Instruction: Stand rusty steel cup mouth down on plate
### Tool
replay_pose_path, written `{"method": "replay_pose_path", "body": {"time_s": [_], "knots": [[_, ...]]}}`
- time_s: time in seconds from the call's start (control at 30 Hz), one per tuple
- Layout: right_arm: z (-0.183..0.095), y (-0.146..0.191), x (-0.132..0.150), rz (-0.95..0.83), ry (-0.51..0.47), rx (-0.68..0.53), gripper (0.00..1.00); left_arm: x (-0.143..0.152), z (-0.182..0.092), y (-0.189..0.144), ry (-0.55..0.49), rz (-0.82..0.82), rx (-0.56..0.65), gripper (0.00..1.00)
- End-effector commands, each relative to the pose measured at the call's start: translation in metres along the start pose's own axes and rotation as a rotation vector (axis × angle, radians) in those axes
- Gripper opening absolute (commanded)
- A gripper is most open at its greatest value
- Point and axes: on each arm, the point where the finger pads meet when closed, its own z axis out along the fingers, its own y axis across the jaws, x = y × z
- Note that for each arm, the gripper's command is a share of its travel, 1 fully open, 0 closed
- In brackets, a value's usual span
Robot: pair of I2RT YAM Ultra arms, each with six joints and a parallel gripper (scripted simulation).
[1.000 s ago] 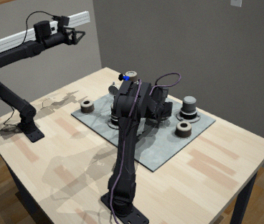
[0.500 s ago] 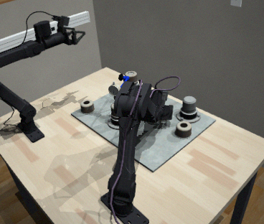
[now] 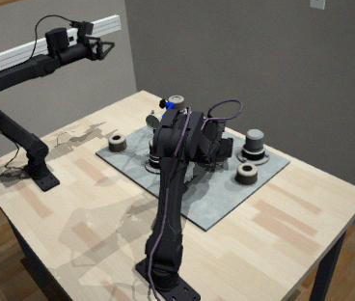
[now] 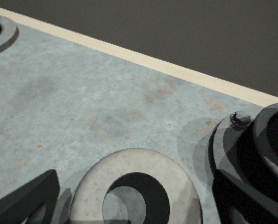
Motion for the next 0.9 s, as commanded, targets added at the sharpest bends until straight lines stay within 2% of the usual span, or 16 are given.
{"method": "replay_pose_path", "body": {"time_s": [0.0, 0.1, 0.23, 0.37, 0.5, 0.87], "knots": [[-0.006, -0.001, -0.048, -0.005, -0.108, -0.007, 0.85, -0.023, -0.006, -0.003, -0.041, -0.001, 0.015, 1.00], [-0.009, 0.009, -0.046, -0.011, -0.079, -0.022, 0.85, -0.023, -0.006, -0.003, -0.041, -0.001, 0.015, 1.00], [-0.010, -0.005, -0.049, -0.001, -0.092, -0.001, 0.85, -0.023, -0.006, -0.003, -0.041, -0.001, 0.015, 1.00], [-0.009, 0.002, -0.043, -0.004, -0.079, -0.008, 0.85, -0.023, -0.006, -0.003, -0.041, -0.001, 0.015, 1.00], [-0.019, 0.003, -0.052, -0.005, -0.038, -0.013, 0.85, -0.023, -0.006, -0.003, -0.041, -0.001, 0.015, 1.00], [-0.040, -0.003, -0.092, -0.003, -0.065, -0.004, 0.85, -0.023, -0.006, -0.003, -0.041, -0.001, 0.015, 1.00]]}}
